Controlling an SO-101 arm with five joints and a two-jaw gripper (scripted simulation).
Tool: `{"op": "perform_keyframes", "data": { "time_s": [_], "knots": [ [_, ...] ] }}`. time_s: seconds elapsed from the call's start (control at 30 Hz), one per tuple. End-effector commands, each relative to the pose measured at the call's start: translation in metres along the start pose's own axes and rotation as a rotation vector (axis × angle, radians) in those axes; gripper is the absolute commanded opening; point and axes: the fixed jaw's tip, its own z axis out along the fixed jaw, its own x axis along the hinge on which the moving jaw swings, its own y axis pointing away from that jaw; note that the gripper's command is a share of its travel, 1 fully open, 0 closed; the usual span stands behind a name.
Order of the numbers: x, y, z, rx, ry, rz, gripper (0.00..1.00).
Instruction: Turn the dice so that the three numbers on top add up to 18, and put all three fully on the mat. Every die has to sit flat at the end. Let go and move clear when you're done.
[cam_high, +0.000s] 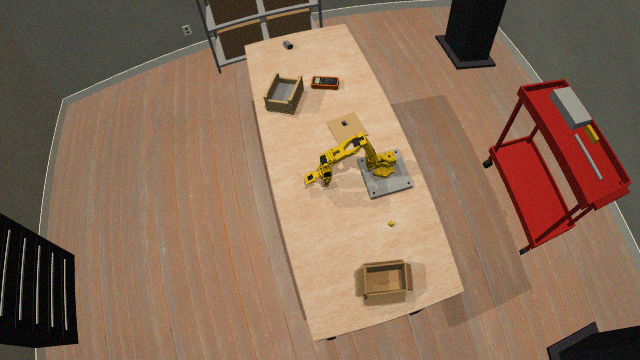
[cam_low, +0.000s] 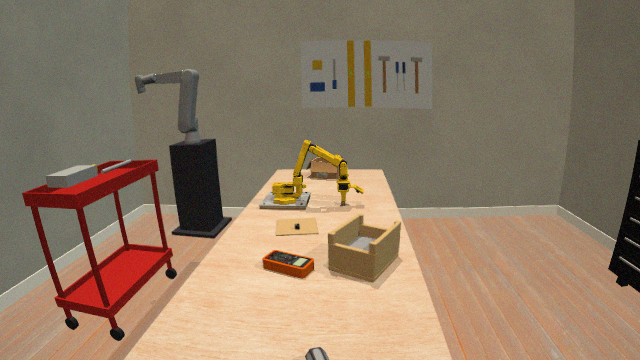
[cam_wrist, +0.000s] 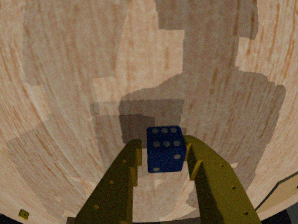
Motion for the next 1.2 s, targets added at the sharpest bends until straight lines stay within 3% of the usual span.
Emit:
{"op": "perform_keyframes", "data": {
  "time_s": [0.0,1.17],
  "knots": [
    [0.0054,-0.0025,0.0054,0.0,0.028,-0.003,0.09],
    [0.0052,-0.0037,0.0045,-0.001,0.028,-0.003,0.0]
  ]
}}
